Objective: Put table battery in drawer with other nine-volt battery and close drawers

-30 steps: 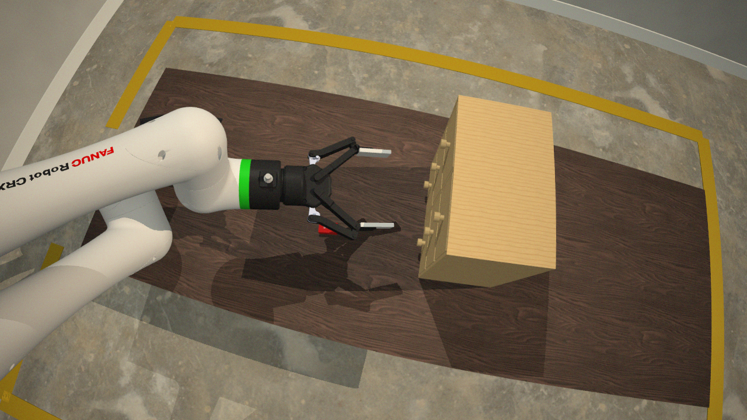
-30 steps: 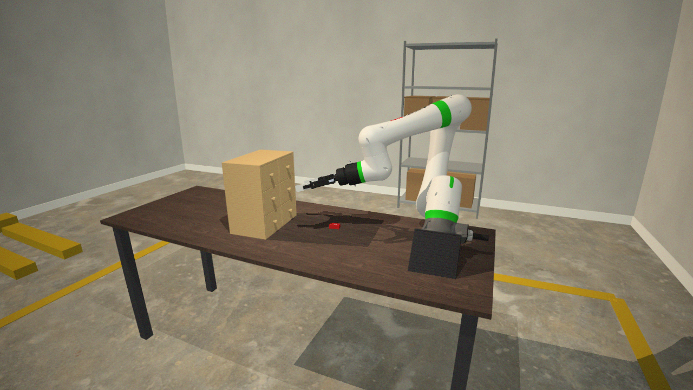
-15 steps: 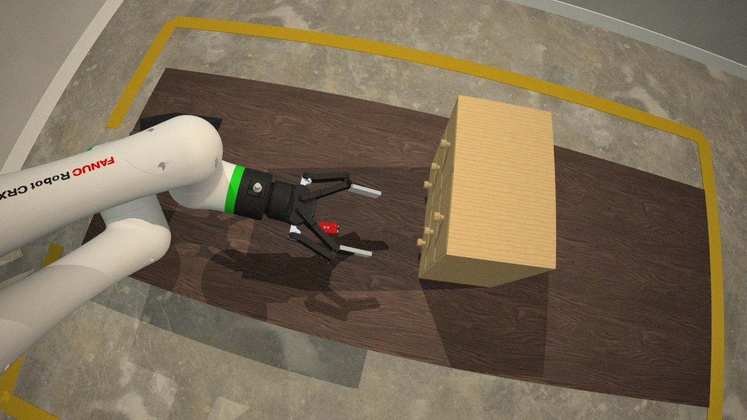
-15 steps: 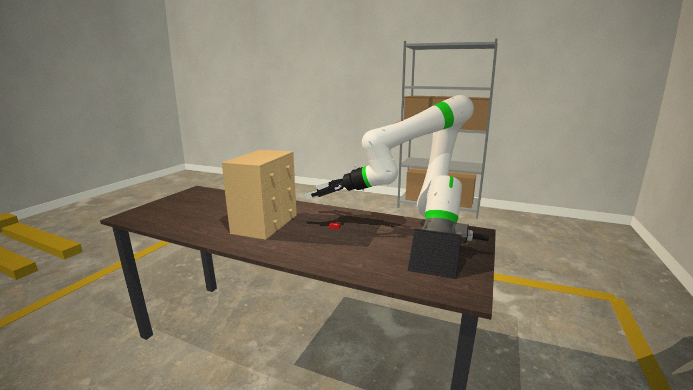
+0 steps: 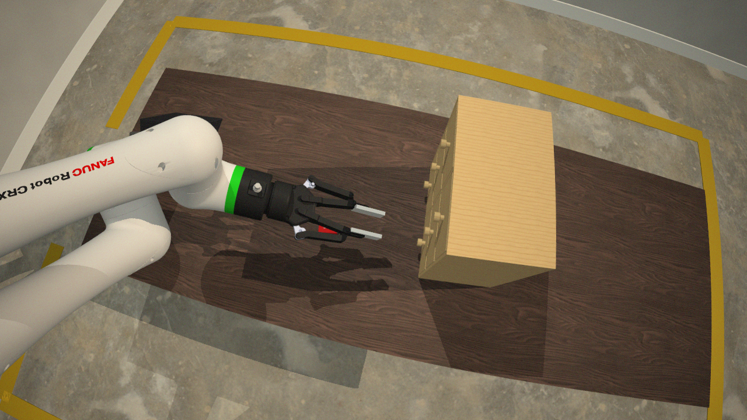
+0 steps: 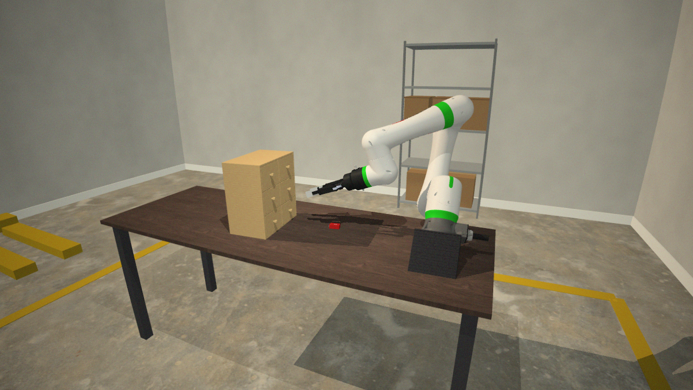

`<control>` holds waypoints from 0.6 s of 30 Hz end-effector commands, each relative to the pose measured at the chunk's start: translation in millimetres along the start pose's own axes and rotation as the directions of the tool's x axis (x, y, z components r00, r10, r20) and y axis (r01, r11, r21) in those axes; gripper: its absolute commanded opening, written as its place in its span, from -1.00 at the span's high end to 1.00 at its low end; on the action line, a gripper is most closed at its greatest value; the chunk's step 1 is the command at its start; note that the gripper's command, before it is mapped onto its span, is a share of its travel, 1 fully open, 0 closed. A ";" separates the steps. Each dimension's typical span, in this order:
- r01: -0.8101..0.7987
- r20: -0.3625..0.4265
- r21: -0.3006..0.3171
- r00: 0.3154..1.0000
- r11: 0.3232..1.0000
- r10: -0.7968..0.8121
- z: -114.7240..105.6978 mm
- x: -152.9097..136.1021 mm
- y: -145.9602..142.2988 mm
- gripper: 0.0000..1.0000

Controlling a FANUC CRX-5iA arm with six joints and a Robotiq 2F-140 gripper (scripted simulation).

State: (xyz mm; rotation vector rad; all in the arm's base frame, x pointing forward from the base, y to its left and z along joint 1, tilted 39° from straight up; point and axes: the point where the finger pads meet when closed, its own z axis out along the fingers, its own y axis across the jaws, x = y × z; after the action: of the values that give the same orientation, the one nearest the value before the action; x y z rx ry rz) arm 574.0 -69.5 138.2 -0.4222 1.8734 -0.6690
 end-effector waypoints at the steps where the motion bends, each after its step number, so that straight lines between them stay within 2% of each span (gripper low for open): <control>1: 0.000 0.000 0.000 1.000 1.000 0.000 0.0 -0.3 0.1 0.60; 10: 0.000 0.000 0.000 1.000 1.000 0.000 6.7 4.7 0.1 0.60; 18: 0.000 0.000 0.000 1.000 1.000 0.000 36.4 26.8 0.2 0.60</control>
State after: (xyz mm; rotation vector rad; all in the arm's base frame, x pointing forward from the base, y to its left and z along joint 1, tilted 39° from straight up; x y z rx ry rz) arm 586.6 -84.0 120.0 -0.4228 1.8758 -0.6714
